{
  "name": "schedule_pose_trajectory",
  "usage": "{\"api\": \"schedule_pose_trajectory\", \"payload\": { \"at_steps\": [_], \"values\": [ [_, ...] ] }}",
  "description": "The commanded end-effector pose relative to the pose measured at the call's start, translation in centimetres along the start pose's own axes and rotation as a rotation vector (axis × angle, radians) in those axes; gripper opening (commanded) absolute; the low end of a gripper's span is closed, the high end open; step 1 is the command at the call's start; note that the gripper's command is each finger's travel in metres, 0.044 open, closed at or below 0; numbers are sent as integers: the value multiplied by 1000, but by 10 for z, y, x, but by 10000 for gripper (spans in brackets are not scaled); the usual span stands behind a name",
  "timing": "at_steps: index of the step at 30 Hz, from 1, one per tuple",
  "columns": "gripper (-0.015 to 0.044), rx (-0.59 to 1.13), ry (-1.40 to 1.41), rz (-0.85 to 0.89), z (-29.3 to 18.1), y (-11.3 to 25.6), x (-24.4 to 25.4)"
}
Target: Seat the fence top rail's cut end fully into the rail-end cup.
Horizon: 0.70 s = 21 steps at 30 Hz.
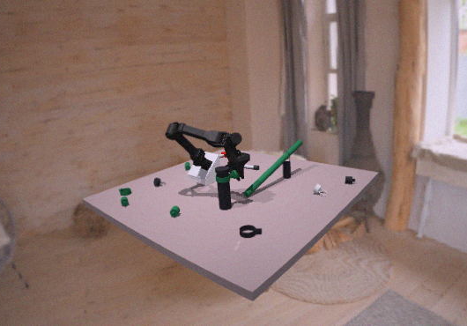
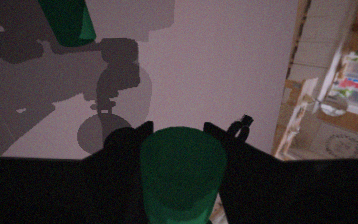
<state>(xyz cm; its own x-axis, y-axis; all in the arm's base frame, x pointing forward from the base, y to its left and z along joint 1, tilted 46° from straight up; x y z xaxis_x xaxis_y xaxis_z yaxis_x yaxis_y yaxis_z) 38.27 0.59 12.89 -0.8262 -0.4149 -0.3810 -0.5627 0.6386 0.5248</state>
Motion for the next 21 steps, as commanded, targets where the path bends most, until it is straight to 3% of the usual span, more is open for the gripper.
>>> {"api": "schedule_pose_trajectory", "payload": {
  "at_steps": [1,21],
  "values": [
    [0,-26,43,-4,1,2,4],
    [0,-115,199,-17,0,10,18]
  ]
}}
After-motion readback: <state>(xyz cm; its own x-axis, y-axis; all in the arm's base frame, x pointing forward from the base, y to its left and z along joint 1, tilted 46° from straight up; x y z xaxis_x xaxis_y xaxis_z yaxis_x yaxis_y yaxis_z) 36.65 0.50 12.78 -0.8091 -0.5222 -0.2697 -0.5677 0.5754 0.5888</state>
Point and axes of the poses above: the point midway between the two fingers, 35 mm back from their tips, its own y axis back along the fingers, its own x axis across the jaws, z = x × y, the point moved 1 cm from there along y, back along the fingers, and after that the axes turned 9 degrees about y, right-handed, at the moved point
